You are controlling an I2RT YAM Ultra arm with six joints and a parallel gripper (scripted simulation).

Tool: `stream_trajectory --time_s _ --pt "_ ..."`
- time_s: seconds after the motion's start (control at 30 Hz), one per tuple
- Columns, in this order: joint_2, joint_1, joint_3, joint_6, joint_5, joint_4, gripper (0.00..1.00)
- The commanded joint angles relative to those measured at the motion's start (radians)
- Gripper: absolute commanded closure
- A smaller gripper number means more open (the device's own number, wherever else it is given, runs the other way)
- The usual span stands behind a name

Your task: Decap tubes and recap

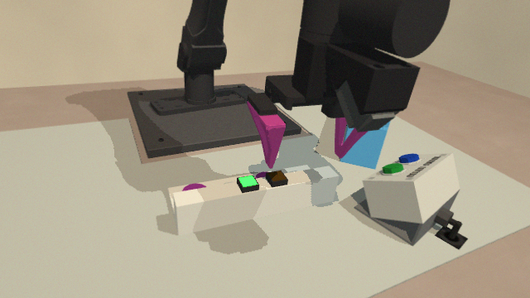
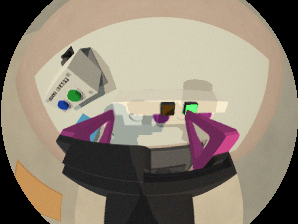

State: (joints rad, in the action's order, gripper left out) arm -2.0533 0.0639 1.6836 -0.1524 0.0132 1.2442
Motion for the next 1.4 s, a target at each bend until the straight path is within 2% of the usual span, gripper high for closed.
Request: stream_trajectory --time_s 0.0,0.1,1.37 --pt "0.016 0.067 -0.022 0.1 -0.006 -0.028 0.0" --pt "0.021 0.123 -0.039 0.156 -0.008 -0.039 0.0" --pt "0.021 0.123 -0.039 0.157 -0.008 -0.039 0.0"
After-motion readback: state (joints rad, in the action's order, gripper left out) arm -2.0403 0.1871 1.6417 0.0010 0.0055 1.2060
